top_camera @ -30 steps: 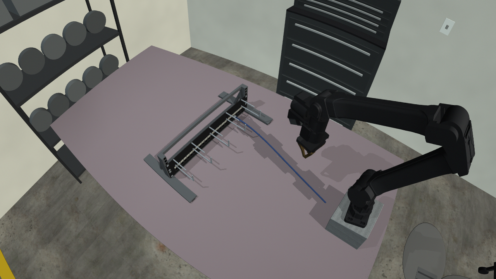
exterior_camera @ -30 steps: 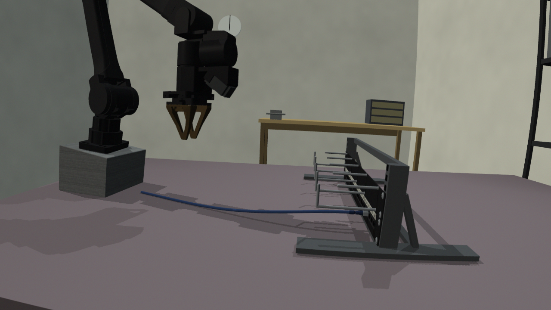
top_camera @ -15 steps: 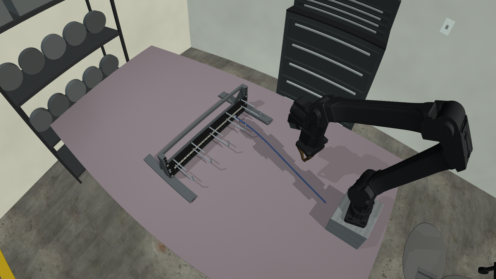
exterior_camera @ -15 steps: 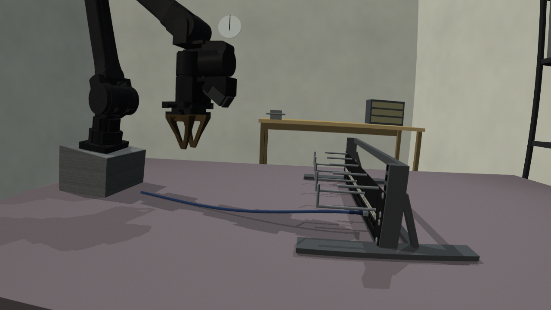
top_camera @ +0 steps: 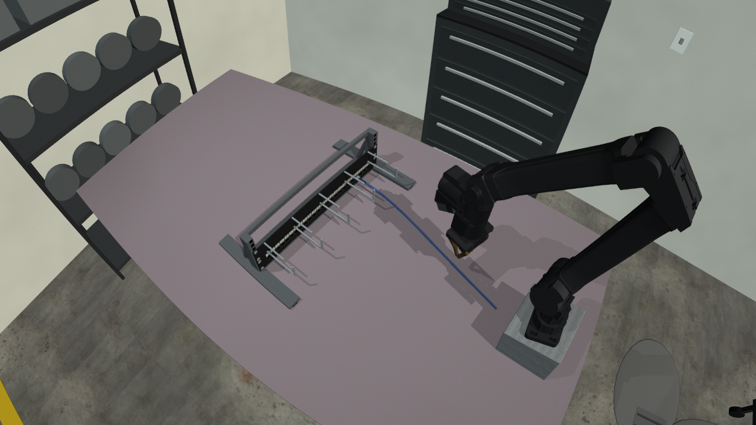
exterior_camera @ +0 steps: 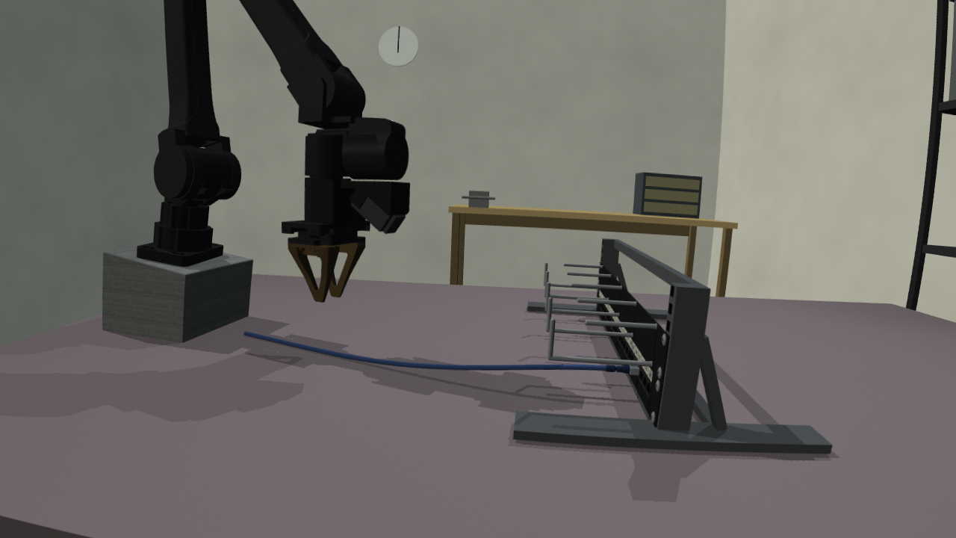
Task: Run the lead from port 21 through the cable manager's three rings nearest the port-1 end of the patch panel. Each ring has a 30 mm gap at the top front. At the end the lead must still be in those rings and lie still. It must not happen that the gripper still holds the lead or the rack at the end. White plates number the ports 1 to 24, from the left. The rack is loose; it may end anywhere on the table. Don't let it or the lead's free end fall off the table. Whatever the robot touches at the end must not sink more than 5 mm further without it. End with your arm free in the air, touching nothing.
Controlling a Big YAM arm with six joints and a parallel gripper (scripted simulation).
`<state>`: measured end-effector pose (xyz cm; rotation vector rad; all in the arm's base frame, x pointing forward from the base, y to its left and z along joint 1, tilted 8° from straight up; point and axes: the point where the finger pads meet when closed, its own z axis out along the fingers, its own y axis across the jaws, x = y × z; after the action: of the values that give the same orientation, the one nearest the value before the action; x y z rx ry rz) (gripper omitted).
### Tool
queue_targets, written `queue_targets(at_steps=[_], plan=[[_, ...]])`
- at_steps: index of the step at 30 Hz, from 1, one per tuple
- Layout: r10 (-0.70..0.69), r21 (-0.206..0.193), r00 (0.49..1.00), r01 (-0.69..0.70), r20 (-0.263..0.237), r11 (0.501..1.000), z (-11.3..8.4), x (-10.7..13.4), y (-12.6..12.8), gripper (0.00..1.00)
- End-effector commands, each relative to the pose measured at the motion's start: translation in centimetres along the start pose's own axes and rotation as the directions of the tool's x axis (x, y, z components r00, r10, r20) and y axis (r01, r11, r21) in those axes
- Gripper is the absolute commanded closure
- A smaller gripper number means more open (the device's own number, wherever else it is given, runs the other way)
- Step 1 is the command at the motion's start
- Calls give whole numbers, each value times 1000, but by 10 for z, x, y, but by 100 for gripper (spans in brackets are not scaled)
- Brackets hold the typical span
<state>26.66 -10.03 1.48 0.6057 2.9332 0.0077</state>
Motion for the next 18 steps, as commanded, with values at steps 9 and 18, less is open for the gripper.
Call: queue_targets(at_steps=[9, 18], plan=[[1, 3, 1000, -1, 8, 1000, 41, -4, 2, 67], [-1, 3, 1000, 1, 15, 1000, 57, -8, 2, 67]])
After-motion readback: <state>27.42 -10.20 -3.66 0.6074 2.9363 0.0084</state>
